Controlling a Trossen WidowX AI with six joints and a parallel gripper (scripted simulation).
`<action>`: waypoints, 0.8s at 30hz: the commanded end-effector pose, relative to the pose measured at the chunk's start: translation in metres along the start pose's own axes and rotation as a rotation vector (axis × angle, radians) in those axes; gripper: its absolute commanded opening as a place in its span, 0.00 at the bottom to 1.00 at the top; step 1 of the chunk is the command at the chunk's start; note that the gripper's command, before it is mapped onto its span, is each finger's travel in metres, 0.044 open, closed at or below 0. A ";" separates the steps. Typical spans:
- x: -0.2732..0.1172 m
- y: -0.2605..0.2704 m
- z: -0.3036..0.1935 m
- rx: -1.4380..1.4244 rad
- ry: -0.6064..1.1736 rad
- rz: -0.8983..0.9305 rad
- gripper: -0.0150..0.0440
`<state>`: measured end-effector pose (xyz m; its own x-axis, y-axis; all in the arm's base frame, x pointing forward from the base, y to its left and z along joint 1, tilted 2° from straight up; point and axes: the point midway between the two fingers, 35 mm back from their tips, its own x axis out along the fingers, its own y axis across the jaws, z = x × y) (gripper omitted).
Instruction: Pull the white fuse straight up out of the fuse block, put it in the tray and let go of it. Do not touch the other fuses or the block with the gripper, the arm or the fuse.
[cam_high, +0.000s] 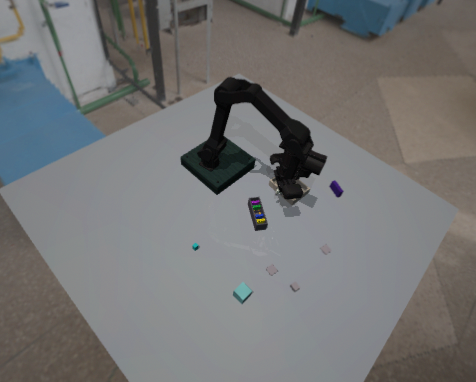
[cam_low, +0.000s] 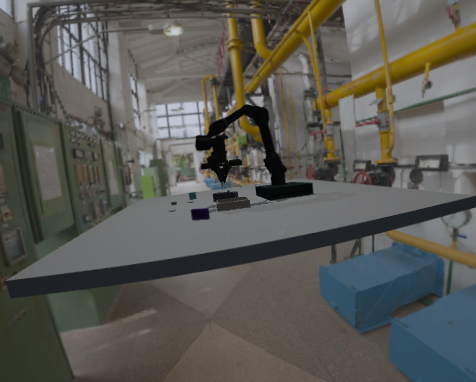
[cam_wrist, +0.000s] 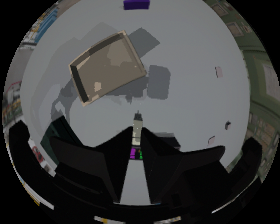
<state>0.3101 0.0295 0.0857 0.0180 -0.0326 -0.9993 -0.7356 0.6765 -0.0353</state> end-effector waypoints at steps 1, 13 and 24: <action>-0.001 0.012 0.018 0.006 -0.002 0.002 0.25; 0.000 0.061 0.069 0.006 -0.006 0.006 0.25; 0.005 0.073 0.078 0.006 -0.007 0.007 0.25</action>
<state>0.3099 0.1345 0.0805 0.0191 -0.0267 -0.9995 -0.7366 0.6755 -0.0321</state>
